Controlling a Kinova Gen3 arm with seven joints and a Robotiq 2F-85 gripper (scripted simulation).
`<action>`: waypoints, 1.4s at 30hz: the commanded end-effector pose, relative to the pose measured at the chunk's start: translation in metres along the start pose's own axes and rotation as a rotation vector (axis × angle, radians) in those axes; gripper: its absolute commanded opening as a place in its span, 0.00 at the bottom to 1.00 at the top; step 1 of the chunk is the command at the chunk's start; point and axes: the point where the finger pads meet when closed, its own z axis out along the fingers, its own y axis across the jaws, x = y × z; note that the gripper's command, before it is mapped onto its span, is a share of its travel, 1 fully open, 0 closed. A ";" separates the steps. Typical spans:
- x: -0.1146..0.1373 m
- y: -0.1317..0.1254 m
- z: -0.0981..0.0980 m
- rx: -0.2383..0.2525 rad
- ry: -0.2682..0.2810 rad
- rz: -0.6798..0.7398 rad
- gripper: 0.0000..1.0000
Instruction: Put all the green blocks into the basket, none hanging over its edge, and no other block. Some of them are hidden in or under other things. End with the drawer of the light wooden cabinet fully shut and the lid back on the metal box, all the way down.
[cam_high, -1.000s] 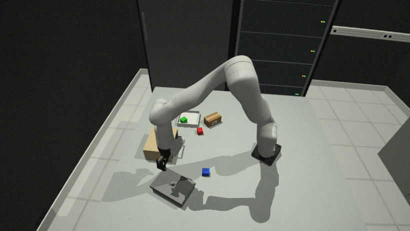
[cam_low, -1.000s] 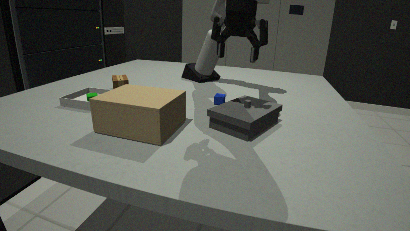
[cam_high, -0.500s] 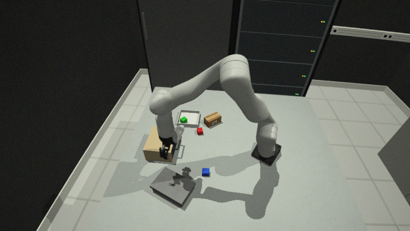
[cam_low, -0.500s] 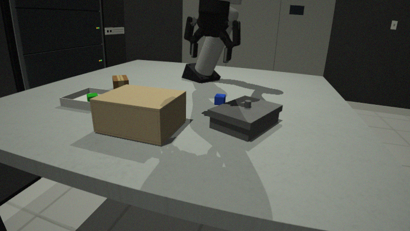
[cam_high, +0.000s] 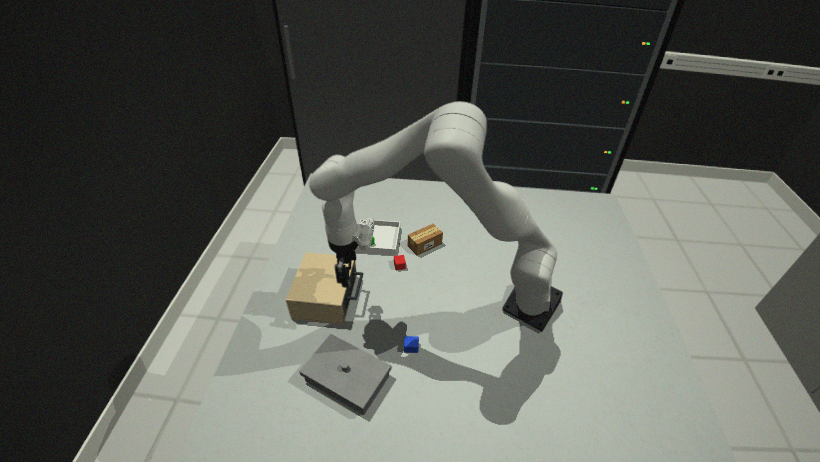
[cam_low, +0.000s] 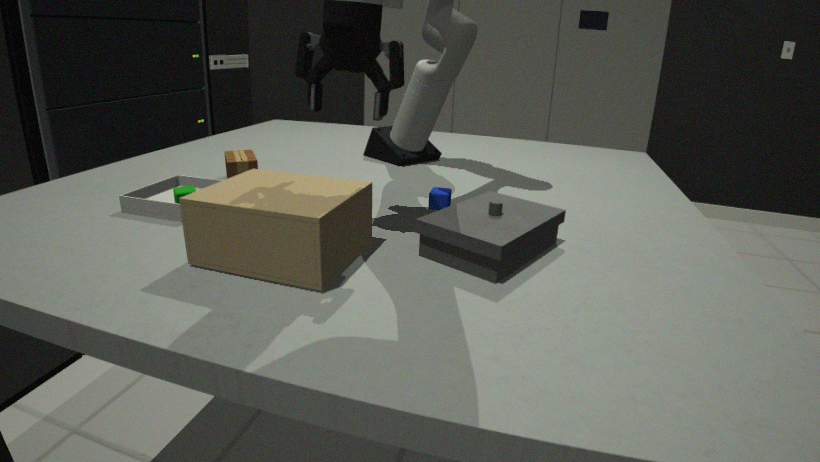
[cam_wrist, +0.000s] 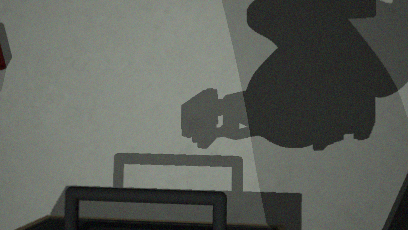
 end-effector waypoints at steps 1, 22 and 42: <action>0.005 -0.029 0.003 -0.012 0.005 -0.018 1.00; 0.065 -0.180 0.011 -0.023 0.011 -0.316 1.00; 0.142 -0.272 0.016 -0.046 -0.012 -0.546 1.00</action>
